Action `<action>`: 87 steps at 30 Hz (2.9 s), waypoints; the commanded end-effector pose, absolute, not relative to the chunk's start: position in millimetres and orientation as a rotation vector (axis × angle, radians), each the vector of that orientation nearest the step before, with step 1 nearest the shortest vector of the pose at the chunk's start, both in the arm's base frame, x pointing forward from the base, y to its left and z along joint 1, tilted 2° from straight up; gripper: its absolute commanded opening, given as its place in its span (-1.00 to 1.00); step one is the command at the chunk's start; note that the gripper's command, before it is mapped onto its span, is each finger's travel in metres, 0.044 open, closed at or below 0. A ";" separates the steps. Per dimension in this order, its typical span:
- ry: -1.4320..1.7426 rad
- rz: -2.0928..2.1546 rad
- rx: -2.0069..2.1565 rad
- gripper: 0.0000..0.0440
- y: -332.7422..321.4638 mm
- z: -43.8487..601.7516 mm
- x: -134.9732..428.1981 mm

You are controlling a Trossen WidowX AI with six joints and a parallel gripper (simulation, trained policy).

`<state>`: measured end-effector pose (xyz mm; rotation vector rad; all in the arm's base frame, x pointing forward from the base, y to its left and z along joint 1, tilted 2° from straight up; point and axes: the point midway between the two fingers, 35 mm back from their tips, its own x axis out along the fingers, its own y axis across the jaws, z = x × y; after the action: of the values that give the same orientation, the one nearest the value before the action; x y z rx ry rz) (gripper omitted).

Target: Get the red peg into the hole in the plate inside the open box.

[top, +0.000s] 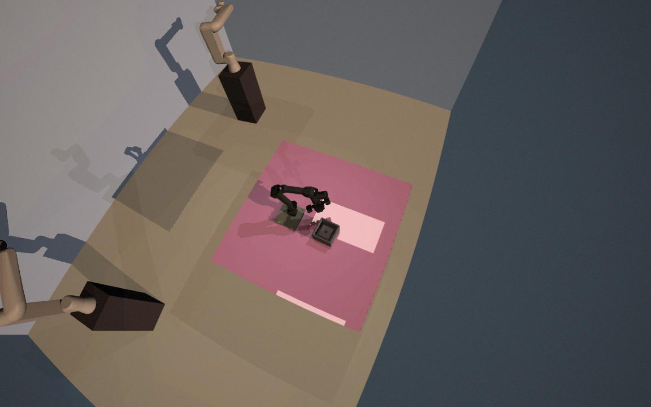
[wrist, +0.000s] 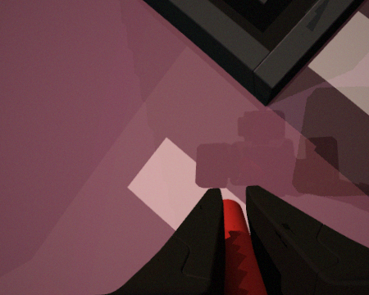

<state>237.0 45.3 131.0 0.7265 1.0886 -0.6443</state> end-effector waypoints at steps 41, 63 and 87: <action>0.982 -0.875 0.844 -0.98 -93.6 115.1 316.0; 1.118 -0.875 0.759 -0.33 -115.3 81.2 338.8; 1.178 -0.845 0.737 -0.45 -153.3 89.4 364.2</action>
<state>360.7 -142.2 88.4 0.7445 1.1832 -0.8379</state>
